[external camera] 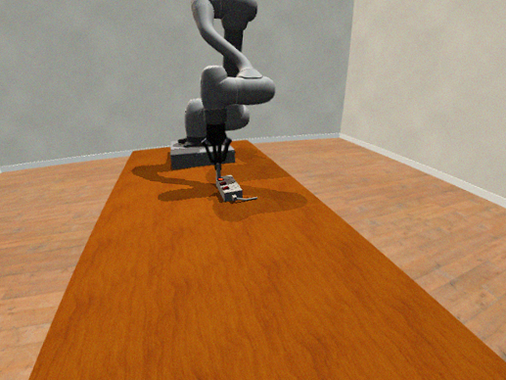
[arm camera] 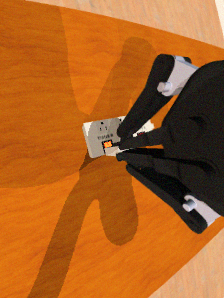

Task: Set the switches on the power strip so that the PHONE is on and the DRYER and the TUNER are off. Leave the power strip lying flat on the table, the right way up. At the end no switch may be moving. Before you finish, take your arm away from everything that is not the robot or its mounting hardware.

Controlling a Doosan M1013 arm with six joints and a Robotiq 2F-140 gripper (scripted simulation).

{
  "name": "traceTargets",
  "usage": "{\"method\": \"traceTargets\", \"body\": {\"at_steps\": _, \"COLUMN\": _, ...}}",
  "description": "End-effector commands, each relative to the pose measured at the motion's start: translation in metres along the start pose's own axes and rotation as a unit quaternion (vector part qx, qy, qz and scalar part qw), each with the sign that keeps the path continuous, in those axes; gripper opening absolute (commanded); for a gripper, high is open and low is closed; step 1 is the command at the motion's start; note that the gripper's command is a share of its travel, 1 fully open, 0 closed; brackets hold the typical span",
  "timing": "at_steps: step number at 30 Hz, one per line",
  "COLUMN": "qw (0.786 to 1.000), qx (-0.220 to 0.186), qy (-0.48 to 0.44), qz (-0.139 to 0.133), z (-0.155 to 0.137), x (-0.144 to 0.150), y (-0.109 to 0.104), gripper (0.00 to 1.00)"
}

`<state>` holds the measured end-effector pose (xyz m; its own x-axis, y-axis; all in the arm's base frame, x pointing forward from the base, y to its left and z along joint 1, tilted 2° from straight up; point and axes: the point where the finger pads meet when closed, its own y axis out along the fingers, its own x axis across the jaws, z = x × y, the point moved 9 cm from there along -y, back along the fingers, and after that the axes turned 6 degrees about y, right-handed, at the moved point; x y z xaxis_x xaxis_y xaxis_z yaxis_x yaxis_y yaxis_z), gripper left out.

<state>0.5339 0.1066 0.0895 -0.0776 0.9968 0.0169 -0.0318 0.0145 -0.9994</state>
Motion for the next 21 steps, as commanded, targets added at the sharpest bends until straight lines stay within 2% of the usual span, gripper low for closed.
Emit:
{"method": "traceTargets", "body": {"at_steps": 1, "qw": 1.000, "qx": 0.000, "qy": -0.002, "qz": -0.001, "z": 0.0005, "x": 0.0002, "y": 0.0021, "gripper": 0.00}}
{"method": "traceTargets", "body": {"at_steps": 21, "qw": 1.000, "qx": 0.000, "qy": -0.002, "qz": -0.001, "z": 0.0005, "x": 0.0002, "y": 0.0099, "gripper": 0.00}}
